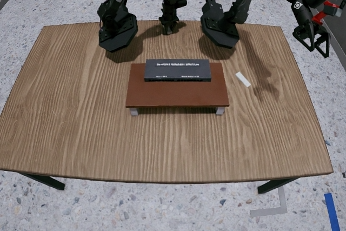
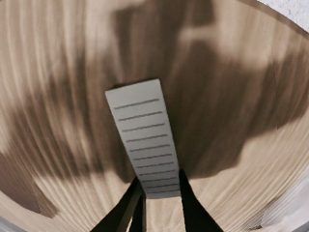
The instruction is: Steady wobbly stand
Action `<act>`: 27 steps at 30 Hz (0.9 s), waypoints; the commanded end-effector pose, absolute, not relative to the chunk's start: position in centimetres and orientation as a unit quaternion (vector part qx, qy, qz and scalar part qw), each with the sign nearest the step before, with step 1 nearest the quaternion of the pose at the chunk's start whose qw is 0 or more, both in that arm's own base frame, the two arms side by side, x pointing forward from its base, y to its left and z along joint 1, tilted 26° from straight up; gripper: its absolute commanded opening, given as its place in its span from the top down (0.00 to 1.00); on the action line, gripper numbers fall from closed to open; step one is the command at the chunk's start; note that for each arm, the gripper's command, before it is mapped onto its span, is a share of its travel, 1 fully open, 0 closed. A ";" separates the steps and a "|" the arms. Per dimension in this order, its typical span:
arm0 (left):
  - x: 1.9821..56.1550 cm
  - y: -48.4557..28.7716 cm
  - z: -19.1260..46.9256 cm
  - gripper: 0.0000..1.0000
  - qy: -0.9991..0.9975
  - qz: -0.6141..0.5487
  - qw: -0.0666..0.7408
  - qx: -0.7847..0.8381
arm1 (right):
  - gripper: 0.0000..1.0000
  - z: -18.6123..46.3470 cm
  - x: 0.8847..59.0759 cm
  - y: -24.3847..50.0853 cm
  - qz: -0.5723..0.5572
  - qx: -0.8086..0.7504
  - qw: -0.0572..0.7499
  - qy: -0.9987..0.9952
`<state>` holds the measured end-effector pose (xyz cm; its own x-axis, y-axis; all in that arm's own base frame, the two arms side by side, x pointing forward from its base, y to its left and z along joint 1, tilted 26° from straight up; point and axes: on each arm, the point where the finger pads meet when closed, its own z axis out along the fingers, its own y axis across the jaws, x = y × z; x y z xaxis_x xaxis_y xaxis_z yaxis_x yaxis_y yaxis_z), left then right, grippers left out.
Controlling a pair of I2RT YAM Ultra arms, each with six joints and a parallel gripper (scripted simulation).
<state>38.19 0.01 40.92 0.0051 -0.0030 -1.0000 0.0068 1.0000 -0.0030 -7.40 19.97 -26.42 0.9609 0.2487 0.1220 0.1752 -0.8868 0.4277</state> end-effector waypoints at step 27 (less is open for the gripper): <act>37.5 -0.6 41.5 0.00 0.701 -0.007 0.713 0.010 | 0.60 -26.4 -8.5 21.6 0.077 0.972 0.188 0.116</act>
<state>38.19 0.01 40.92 0.0051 -0.0030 -1.0000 0.0068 1.0000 -0.0030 -7.35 19.95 -26.87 0.9609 0.2484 0.1221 0.1764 -0.8896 0.4213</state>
